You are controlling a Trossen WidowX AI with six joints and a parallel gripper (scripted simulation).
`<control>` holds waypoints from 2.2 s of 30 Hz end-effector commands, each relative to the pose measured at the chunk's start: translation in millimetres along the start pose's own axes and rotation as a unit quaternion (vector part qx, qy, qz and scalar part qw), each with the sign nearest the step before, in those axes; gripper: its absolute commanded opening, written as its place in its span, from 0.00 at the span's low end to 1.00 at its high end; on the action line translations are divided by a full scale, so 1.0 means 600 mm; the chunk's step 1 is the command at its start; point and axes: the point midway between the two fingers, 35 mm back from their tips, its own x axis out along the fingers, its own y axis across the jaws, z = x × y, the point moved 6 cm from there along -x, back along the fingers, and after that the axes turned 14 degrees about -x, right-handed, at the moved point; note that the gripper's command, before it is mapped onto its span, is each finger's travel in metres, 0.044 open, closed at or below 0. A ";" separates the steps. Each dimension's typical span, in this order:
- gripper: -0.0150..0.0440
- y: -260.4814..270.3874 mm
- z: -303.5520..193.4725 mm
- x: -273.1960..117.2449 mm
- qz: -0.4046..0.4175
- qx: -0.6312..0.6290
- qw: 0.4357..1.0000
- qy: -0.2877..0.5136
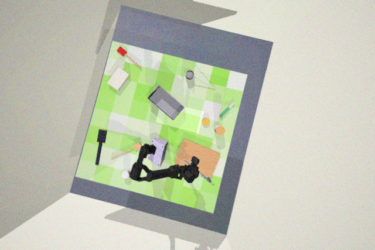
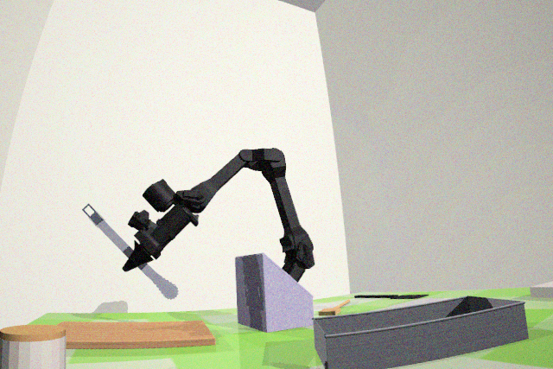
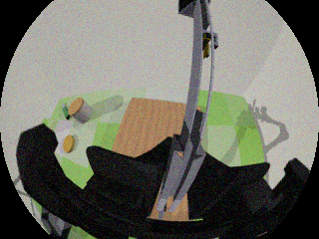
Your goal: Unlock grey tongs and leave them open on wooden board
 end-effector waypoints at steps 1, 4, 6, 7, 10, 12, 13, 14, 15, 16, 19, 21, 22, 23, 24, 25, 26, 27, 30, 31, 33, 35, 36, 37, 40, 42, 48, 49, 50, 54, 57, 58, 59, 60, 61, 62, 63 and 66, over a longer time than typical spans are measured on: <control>0.00 0.000 -0.006 -0.010 -0.009 -0.003 1.000 -0.022; 0.00 0.002 -0.014 -0.017 -0.013 -0.003 0.999 -0.039; 0.00 0.003 -0.020 -0.022 -0.016 -0.003 0.999 -0.050; 0.00 0.003 -0.023 -0.024 -0.018 -0.003 0.998 -0.056; 0.00 0.005 -0.032 -0.032 -0.023 -0.004 0.997 -0.073; 0.00 0.005 -0.036 -0.036 -0.025 -0.004 0.996 -0.080; 0.00 0.005 -0.036 -0.036 -0.025 -0.003 0.996 -0.081; 0.00 0.005 -0.036 -0.036 -0.025 -0.003 0.996 -0.081; 0.00 0.005 -0.036 -0.036 -0.025 -0.003 0.996 -0.081; 0.00 0.005 -0.036 -0.036 -0.025 -0.003 0.996 -0.081; 0.00 0.005 -0.036 -0.036 -0.025 -0.003 0.996 -0.081; 0.00 0.005 -0.036 -0.036 -0.025 -0.003 0.996 -0.081; 0.00 0.005 -0.036 -0.036 -0.025 -0.003 0.996 -0.081; 0.00 0.005 -0.036 -0.036 -0.025 -0.003 0.996 -0.081; 0.00 0.005 -0.036 -0.036 -0.025 -0.003 0.996 -0.081; 0.00 0.005 -0.036 -0.036 -0.025 -0.003 0.996 -0.081; 0.00 0.005 -0.036 -0.036 -0.025 -0.003 0.996 -0.081; 0.00 0.005 -0.036 -0.036 -0.025 -0.003 0.996 -0.081; 0.00 0.005 -0.036 -0.036 -0.025 -0.003 0.996 -0.081; 0.00 0.005 -0.036 -0.036 -0.025 -0.003 0.996 -0.081; 0.00 0.005 -0.036 -0.036 -0.025 -0.003 0.996 -0.081; 0.00 0.005 -0.036 -0.036 -0.025 -0.003 0.996 -0.081; 0.00 0.005 -0.036 -0.036 -0.025 -0.003 0.996 -0.081; 0.00 0.005 -0.036 -0.036 -0.025 -0.003 0.996 -0.081; 0.00 0.005 -0.036 -0.036 -0.025 -0.003 0.996 -0.081; 0.00 0.005 -0.036 -0.036 -0.025 -0.003 0.996 -0.081; 0.00 0.005 -0.036 -0.036 -0.025 -0.003 0.996 -0.081; 0.00 0.005 -0.036 -0.036 -0.025 -0.003 0.996 -0.080; 0.00 0.005 -0.035 -0.035 -0.024 -0.003 0.997 -0.078; 0.00 0.004 -0.026 -0.027 -0.020 -0.004 0.998 -0.062; 0.00 0.002 -0.017 -0.020 -0.015 -0.004 0.999 -0.045; 0.00 0.002 -0.014 -0.017 -0.013 -0.004 0.999 -0.040; 0.00 0.001 -0.012 -0.015 -0.012 -0.004 0.999 -0.034; 0.00 0.001 -0.009 -0.013 -0.010 -0.004 1.000 -0.029; 0.00 0.000 -0.006 -0.010 -0.009 -0.004 1.000 -0.023; 0.00 0.000 -0.004 -0.008 -0.007 -0.004 1.000 -0.017; 0.00 -0.001 -0.001 -0.006 -0.006 -0.003 1.000 -0.012; 0.00 -0.002 0.007 0.000 -0.001 -0.004 1.000 0.005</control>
